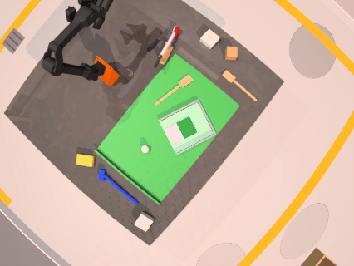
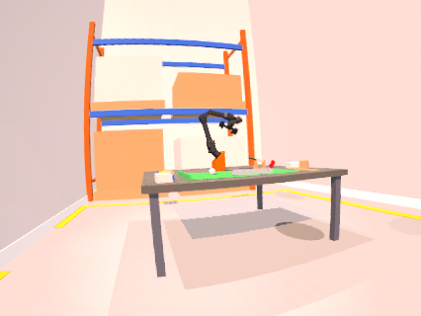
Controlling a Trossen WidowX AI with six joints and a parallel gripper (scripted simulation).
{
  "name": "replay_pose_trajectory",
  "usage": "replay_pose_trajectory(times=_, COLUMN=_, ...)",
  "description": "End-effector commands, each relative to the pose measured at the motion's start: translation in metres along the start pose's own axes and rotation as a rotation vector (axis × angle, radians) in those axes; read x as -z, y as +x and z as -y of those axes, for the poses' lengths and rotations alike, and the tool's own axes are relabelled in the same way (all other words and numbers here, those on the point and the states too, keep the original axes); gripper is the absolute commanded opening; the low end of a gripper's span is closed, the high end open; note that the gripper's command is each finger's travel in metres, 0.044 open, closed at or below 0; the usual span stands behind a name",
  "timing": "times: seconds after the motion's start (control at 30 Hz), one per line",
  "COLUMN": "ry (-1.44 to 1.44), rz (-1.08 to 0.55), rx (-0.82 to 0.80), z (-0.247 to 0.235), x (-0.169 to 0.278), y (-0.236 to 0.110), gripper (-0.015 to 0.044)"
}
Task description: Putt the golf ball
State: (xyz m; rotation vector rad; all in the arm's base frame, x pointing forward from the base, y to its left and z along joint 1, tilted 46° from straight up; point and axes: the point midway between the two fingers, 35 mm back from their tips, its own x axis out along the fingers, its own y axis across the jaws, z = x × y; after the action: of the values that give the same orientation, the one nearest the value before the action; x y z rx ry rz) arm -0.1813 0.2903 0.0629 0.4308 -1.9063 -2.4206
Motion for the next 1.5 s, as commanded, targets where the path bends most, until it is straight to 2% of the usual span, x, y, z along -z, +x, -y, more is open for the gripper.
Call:
replay_pose_trajectory(times=0.0, ry=0.001, rz=-0.002, rx=0.009, z=0.002, x=0.000, y=-0.001, gripper=0.0426)
replay_pose_trajectory(times=0.17, ry=0.049, rz=-0.062, rx=0.248, z=0.060, x=0.011, y=-0.044, gripper=0.0440)
replay_pose_trajectory(times=0.47, ry=0.262, rz=-0.199, rx=0.645, z=0.154, x=0.070, y=-0.153, gripper=0.0440)
replay_pose_trajectory(times=0.63, ry=0.377, rz=-0.313, rx=0.808, z=0.185, x=0.114, y=-0.209, gripper=0.0440)
replay_pose_trajectory(times=0.97, ry=0.622, rz=-0.720, rx=1.074, z=0.208, x=0.231, y=-0.318, gripper=0.0440)
replay_pose_trajectory(times=1.07, ry=0.638, rz=-0.750, rx=1.085, z=0.208, x=0.240, y=-0.330, gripper=0.0440)
replay_pose_trajectory(times=1.47, ry=0.639, rz=-0.750, rx=1.085, z=0.219, x=0.260, y=-0.324, gripper=0.0440)
